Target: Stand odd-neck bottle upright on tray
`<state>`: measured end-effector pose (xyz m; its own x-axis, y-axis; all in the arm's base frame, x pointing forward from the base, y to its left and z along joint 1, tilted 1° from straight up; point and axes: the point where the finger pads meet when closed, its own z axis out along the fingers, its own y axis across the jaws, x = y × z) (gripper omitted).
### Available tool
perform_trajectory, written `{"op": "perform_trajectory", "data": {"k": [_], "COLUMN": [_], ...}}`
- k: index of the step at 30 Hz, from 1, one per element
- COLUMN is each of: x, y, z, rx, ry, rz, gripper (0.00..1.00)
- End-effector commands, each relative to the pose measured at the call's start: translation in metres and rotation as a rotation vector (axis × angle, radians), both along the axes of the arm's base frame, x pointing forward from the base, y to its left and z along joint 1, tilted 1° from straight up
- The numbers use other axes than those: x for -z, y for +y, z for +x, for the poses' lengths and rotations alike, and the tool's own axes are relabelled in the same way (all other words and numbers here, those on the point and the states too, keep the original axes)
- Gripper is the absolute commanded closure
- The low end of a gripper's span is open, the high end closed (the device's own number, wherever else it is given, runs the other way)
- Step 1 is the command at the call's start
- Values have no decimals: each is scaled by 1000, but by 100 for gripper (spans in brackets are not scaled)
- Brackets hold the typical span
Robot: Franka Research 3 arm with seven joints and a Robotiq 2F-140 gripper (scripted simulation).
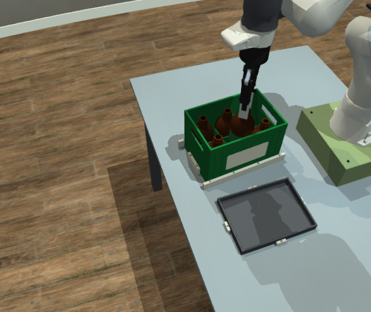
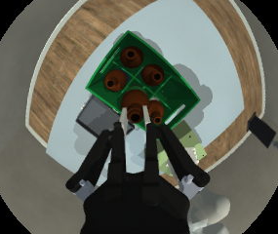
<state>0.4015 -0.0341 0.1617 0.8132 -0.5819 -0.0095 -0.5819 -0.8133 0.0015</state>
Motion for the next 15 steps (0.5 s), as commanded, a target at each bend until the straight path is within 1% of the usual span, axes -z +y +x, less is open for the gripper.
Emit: {"op": "perform_trajectory", "data": {"k": [1, 15], "x": [-4, -20], "y": [-1, 0], "z": [0, 0], "rx": [9, 9], "ry": [0, 0], "rz": [-1, -1], "gripper": [90, 90]}}
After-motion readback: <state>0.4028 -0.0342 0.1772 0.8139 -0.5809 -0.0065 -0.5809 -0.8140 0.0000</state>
